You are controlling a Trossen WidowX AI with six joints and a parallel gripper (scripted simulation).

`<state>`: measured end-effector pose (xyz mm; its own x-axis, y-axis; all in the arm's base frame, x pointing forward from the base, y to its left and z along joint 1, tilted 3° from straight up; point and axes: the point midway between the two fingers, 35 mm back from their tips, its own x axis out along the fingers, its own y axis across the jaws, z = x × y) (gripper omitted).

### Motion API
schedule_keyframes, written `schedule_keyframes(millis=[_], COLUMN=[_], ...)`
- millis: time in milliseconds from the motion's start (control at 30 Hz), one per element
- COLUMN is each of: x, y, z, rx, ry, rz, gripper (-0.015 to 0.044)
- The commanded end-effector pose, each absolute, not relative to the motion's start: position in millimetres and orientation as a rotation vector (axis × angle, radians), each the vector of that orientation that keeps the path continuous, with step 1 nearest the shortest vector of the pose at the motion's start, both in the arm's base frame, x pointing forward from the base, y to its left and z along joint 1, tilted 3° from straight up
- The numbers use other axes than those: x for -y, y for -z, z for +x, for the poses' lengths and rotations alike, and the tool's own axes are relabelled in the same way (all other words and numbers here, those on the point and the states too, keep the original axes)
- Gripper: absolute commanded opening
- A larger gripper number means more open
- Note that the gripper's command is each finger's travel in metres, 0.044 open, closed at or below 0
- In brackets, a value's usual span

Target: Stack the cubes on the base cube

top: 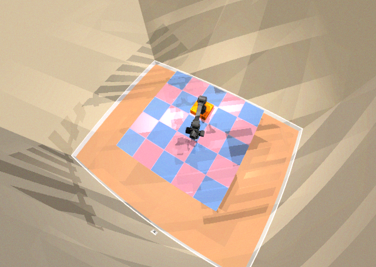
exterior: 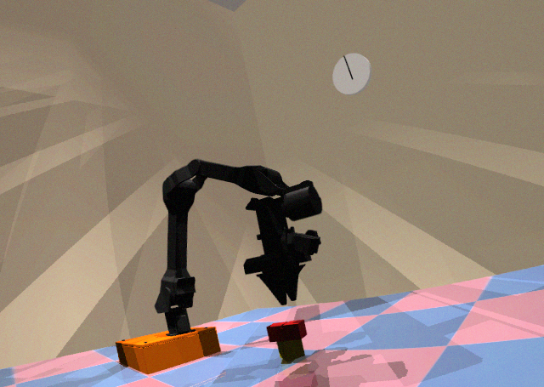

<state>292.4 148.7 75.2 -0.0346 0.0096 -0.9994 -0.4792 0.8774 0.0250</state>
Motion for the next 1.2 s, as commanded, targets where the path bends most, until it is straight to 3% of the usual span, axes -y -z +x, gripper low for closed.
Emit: schedule_keyframes(millis=[0, 167, 267, 433, 567, 1167], x=[-149, -149, -158, -219, -244, -244], y=[-83, -86, -85, -90, -92, -92], z=[293, 293, 287, 236, 204, 204], rx=[-1.564, -1.564, -1.562, -1.564, -1.567, -1.567], ry=[-0.411, -0.411, -0.409, -0.414, -0.417, -0.417], rz=[-0.382, -0.382, -0.378, -0.374, -0.371, -0.371], gripper=[0.0205, 0.0205, 0.0284, 0.04, 0.04, 0.04])
